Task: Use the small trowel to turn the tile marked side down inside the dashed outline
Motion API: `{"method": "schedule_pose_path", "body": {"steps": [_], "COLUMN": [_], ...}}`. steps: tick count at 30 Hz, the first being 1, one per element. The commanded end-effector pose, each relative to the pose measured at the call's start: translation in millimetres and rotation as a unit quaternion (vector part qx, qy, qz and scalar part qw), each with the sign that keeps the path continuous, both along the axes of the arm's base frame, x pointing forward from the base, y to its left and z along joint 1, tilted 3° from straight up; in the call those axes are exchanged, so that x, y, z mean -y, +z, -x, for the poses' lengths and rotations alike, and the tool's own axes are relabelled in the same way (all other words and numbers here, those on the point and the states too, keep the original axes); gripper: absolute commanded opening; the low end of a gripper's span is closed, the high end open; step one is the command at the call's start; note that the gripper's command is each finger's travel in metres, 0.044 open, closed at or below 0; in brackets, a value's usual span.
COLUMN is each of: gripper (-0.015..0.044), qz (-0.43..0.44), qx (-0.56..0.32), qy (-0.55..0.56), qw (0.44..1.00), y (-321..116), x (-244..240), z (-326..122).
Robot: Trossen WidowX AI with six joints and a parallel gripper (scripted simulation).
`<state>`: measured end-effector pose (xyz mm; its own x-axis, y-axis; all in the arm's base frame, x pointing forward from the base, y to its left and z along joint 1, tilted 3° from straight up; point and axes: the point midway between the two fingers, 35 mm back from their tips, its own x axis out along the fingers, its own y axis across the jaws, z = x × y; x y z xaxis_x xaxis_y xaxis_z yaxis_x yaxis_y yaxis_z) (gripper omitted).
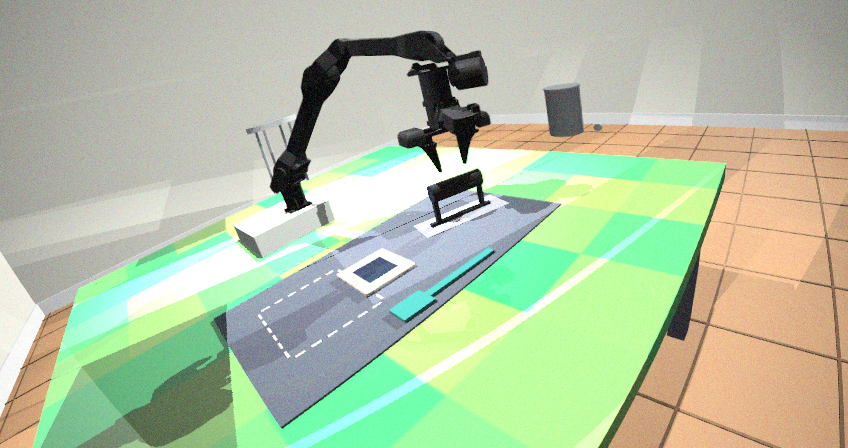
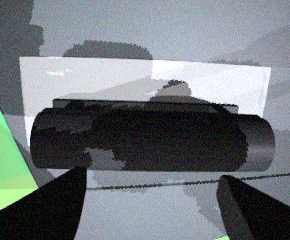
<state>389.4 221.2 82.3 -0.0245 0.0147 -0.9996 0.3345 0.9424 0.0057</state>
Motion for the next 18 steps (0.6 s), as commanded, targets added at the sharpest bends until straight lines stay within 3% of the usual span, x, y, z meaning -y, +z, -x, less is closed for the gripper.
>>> {"method": "schedule_pose_path", "body": {"steps": [1, 18], "gripper": [0.027, 0.027], "qz": [0.002, 0.009], "qx": [0.001, -0.004], "qy": [-0.061, -0.347], "qw": [0.998, 0.938], "y": [0.3, 0.2], "x": [0.7, 2.5], "z": [-0.3, 0.0]}}
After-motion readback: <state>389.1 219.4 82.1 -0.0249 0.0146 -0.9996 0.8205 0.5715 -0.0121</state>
